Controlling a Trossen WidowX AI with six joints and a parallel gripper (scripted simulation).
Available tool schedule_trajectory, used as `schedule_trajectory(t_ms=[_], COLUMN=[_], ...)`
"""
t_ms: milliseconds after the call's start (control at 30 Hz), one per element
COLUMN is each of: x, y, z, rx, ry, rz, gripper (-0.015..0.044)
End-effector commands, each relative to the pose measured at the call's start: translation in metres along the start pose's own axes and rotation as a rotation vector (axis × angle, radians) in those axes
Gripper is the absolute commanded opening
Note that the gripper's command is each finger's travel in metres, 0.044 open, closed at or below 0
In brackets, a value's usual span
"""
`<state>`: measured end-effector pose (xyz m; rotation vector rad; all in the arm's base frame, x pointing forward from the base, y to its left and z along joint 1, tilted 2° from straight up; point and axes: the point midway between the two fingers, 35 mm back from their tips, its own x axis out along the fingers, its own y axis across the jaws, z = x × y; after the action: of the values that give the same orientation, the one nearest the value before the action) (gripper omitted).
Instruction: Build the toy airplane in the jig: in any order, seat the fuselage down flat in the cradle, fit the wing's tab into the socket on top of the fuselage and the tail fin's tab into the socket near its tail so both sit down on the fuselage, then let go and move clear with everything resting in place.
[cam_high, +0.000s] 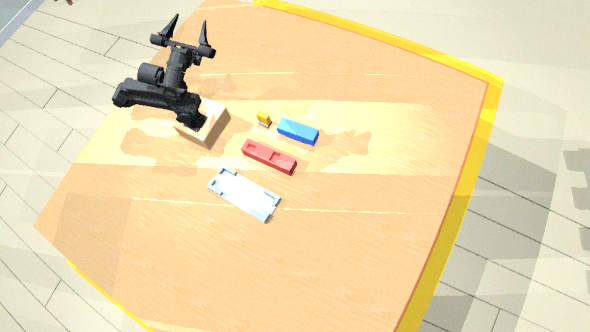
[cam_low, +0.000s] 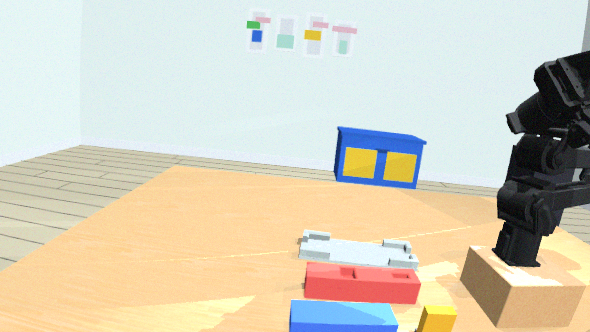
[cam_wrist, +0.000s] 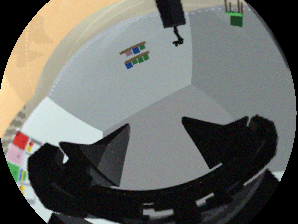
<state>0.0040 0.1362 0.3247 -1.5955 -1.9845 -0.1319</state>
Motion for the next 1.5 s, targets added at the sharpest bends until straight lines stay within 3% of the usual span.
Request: schedule_trajectory(t_ms=[0, 200, 567, 700, 933, 1133, 1333, 1467], x=[0.000, 0.009, -0.015, -0.042, -0.115, -0.182, -0.235, -0.240], y=[0.000, 0.035, 0.186, 0.235, 0.298, 0.311, 0.286, 0.281], z=[0.000, -0.030, -0.076, -0.070, -0.036, 0.009, 0.043, 0.045], rx=[0.000, 0.294, 1.193, 1.468, 1.852, 1.934, 1.598, 1.530], ry=[0.000, 0.099, 0.604, 0.840, 1.436, 2.089, 2.786, 2.857], rz=[0.000, 0.116, 0.589, 0.763, 1.112, 1.451, 1.808, 1.847], gripper=[0.0426, 0.0440, 0.0440, 0.0440, 0.0440, 0.0440, 0.0440, 0.0440])
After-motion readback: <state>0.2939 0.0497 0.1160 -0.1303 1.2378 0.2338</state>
